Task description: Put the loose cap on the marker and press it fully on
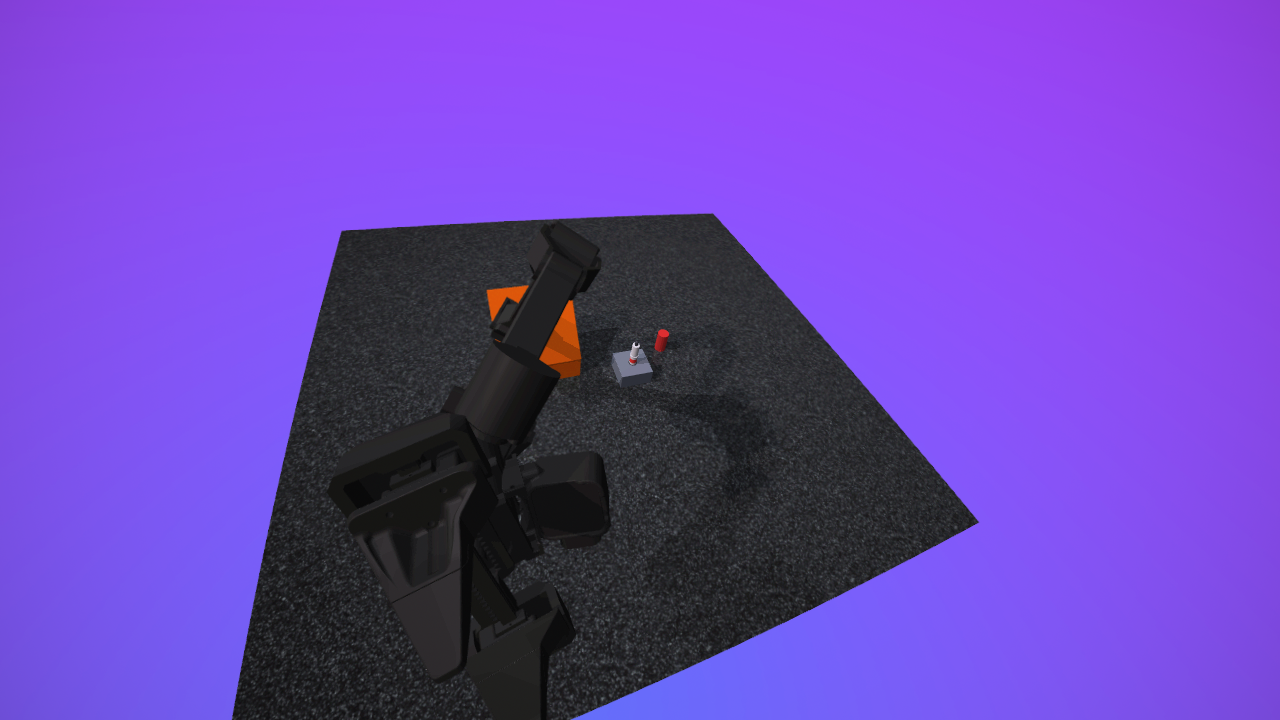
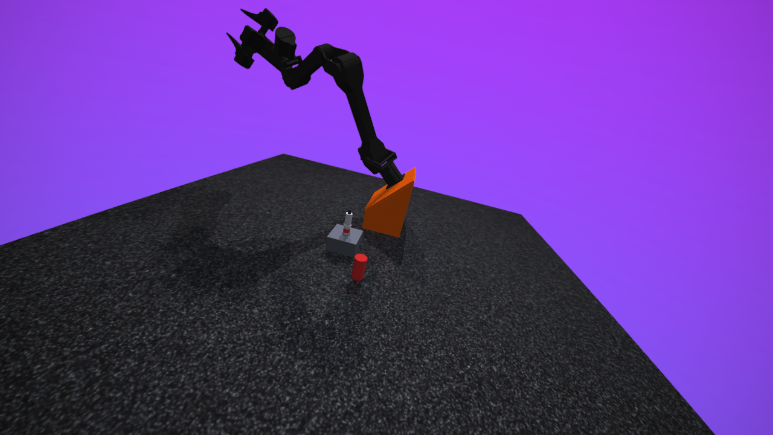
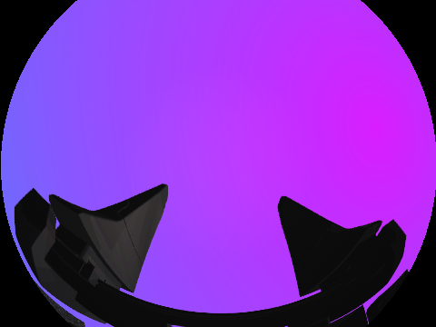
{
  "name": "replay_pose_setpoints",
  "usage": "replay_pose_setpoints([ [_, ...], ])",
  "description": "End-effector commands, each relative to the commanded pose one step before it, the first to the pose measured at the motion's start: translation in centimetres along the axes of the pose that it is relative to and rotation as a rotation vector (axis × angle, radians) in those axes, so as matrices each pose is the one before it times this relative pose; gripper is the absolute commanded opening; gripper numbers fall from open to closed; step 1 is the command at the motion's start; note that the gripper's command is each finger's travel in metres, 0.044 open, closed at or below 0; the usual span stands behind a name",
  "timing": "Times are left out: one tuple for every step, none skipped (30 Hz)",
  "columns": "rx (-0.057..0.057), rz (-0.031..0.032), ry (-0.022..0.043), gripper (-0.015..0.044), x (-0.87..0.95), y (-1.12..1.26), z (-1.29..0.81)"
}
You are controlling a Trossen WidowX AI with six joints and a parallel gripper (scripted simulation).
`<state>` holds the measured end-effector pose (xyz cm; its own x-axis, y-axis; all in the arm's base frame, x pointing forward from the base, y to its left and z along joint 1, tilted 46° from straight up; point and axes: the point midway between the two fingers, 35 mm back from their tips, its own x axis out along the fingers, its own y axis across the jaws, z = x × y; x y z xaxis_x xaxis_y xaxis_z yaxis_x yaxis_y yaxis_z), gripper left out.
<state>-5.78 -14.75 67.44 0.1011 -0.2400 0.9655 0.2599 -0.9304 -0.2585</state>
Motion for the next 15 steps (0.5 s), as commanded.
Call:
replay_pose_setpoints([
  [0.0035, 0.00044, 0.00163, 0.0374, 0.004, 0.068, 0.015],
  [0.0105, 0.00145, 0.00488, 0.0348, 0.012, 0.205, 0.046],
  [0.0174, 0.00283, 0.00807, 0.0321, 0.018, 0.348, 0.082],
  [0.0347, 0.00883, 0.01555, 0.0295, 0.025, 0.645, -0.135],
  [0.0405, 0.01183, 0.01800, 0.0269, 0.029, 0.751, -0.263],
  [0.0468, 0.01485, 0.02084, 0.0243, 0.038, 0.845, -0.456],
  [0.0464, 0.01521, 0.02087, 0.0241, 0.044, 0.857, -0.461],
  [0.0460, 0.01556, 0.02093, 0.0241, 0.049, 0.869, -0.466],
  [0.0455, 0.01591, 0.02100, 0.0241, 0.054, 0.881, -0.472],
  [0.0451, 0.01626, 0.02110, 0.0241, 0.059, 0.893, -0.478],
  [0.0524, 0.01765, 0.02238, 0.0241, 0.072, 1.008, -0.482],
  [0.0546, 0.01909, 0.02381, 0.0241, 0.080, 1.081, -0.517],
  [0.0538, 0.01957, 0.02407, 0.0241, 0.085, 1.098, -0.530],
  [0.0530, 0.02004, 0.02436, 0.0241, 0.089, 1.116, -0.544],
  [0.0521, 0.02048, 0.02469, 0.0241, 0.092, 1.132, -0.558],
])
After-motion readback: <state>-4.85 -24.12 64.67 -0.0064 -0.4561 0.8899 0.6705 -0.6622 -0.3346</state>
